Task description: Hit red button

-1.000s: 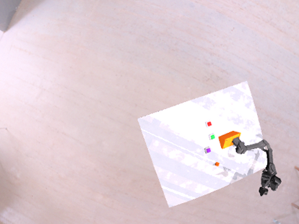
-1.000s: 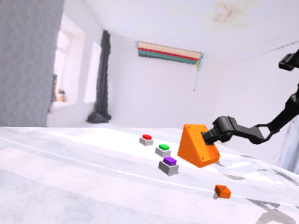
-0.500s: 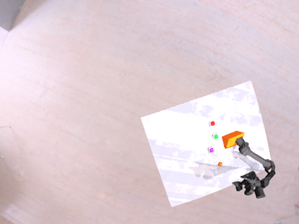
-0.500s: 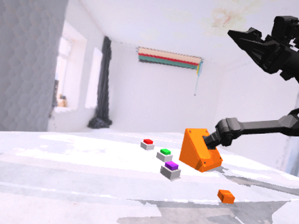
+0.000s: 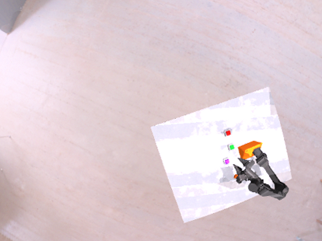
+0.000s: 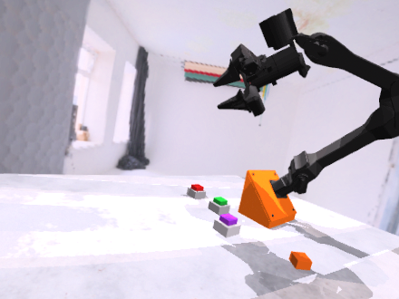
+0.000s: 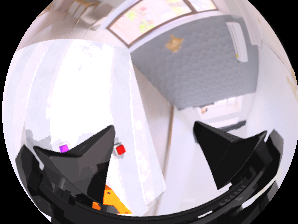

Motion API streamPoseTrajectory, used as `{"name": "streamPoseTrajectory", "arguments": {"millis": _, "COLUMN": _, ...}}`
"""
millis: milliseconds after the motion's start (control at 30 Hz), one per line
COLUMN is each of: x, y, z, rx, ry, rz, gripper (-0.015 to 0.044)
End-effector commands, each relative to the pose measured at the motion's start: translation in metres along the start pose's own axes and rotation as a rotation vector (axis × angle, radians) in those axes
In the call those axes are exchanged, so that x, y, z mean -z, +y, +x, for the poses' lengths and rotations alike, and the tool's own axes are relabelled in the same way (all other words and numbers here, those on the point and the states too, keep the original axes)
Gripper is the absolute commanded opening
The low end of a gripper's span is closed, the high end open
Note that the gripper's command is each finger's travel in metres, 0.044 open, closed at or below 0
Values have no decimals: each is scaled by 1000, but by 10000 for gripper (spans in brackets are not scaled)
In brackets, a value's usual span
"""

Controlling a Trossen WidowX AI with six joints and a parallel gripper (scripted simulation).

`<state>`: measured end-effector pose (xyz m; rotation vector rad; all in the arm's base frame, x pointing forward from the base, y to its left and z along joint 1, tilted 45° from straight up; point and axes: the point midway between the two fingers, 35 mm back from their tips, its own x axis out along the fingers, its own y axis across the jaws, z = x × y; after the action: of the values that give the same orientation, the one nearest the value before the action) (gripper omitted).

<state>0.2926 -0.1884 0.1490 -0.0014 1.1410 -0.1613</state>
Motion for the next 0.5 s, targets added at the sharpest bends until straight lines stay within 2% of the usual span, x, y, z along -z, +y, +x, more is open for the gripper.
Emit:
{"name": "streamPoseTrajectory", "arguments": {"millis": 0, "x": 35, "y": -10, "z": 53, "rx": -156, "ry": 181, "rz": -49, "gripper": 400}}
{"name": "streamPoseTrajectory", "arguments": {"millis": 233, "x": 100, "y": -10, "z": 120, "rx": -455, "ry": 379, "rz": -80, "gripper": 400}}
{"name": "streamPoseTrajectory", "arguments": {"millis": 467, "x": 171, "y": 8, "z": 168, "rx": -803, "ry": 465, "rz": -55, "gripper": 400}}
